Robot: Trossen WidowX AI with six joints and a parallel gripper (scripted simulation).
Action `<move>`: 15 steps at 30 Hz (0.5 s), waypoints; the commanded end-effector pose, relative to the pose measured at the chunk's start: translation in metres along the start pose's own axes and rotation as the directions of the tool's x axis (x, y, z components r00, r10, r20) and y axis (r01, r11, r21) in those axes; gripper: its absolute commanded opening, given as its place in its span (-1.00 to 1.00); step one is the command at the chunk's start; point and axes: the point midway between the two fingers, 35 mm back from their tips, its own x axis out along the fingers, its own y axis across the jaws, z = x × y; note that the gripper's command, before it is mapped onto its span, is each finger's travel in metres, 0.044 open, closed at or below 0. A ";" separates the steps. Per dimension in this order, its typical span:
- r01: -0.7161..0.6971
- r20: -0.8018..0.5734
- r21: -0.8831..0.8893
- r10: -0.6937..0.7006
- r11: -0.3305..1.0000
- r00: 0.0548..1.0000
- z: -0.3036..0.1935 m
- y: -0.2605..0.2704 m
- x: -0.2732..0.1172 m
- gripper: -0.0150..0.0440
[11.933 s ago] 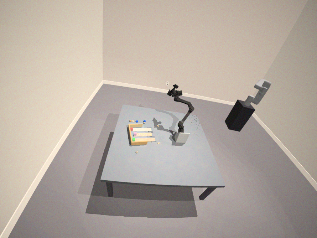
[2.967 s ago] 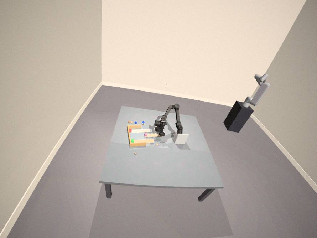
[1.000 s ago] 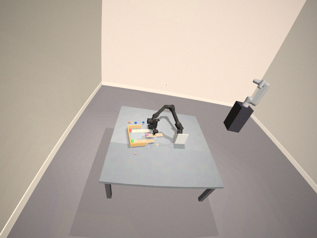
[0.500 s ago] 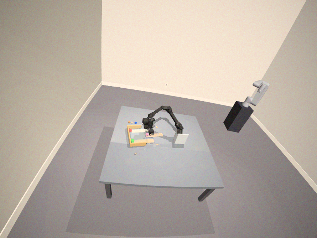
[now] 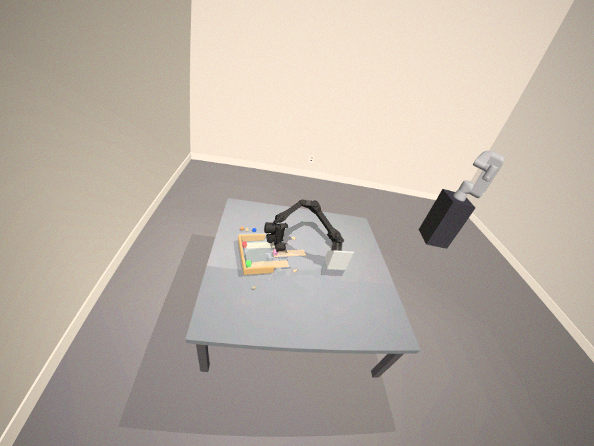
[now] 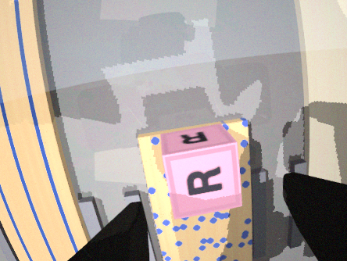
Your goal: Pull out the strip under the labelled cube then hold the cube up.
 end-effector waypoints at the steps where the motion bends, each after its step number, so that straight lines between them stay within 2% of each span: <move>1: -0.001 -0.001 -0.009 0.001 1.000 1.000 0.000 0.001 0.006 0.36; 15: 0.001 -0.001 -0.008 -0.001 1.000 1.000 0.000 0.001 0.029 0.36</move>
